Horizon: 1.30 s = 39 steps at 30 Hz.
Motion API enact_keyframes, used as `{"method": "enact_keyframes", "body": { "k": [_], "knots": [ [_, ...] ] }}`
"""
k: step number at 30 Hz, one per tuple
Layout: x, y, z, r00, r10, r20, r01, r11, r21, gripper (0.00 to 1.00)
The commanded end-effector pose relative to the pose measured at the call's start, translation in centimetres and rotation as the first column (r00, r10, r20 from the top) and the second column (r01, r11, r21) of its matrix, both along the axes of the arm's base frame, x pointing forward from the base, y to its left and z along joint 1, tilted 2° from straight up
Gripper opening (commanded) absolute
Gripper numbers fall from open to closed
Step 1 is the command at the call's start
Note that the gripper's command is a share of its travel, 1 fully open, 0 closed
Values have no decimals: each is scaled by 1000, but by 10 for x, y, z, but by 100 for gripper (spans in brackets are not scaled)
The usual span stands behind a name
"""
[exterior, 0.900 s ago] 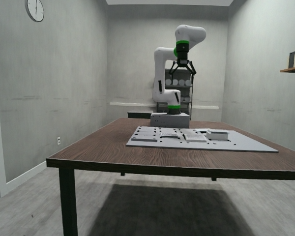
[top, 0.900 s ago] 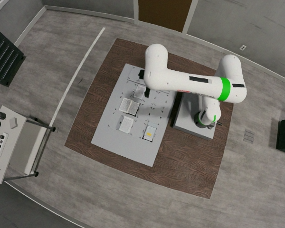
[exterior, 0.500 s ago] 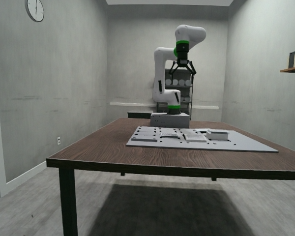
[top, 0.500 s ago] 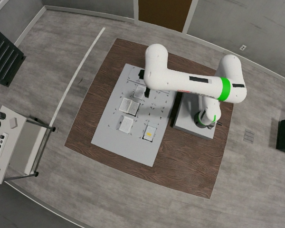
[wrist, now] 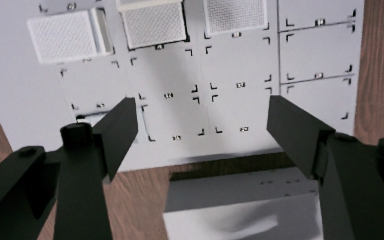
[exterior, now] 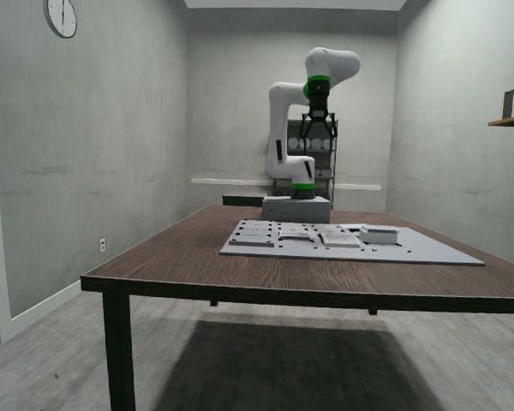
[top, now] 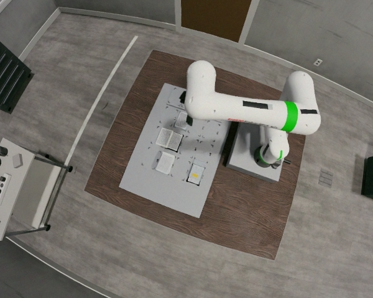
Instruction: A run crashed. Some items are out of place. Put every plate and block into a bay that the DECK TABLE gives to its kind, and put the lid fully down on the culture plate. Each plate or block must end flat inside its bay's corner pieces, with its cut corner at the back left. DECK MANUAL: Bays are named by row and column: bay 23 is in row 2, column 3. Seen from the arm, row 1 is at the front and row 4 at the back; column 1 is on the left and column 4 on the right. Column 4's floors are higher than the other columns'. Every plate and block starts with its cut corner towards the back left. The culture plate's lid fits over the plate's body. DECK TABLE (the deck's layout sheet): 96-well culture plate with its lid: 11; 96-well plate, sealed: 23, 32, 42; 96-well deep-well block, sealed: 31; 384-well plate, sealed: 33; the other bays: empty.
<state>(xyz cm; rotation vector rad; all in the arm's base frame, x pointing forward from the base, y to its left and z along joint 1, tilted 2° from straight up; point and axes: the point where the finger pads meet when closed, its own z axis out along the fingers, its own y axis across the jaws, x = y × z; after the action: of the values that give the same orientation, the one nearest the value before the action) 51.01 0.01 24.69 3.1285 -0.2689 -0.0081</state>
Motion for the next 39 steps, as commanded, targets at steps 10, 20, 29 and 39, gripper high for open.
{"method": "enact_keyframes", "body": {
  "k": [10, 20, 29, 39],
  "knots": [
    [16, 0, -42, 955, -295, 5, 296, 955, -12, 70],
    [25, -1, -73, 876, -482, 8, 482, 876, -18, 70],
    [32, -3, -103, 762, -647, 13, 648, 762, -22, 70],
    [37, -5, -135, 604, -797, 20, 797, 604, -25, 70]
  ]
}}
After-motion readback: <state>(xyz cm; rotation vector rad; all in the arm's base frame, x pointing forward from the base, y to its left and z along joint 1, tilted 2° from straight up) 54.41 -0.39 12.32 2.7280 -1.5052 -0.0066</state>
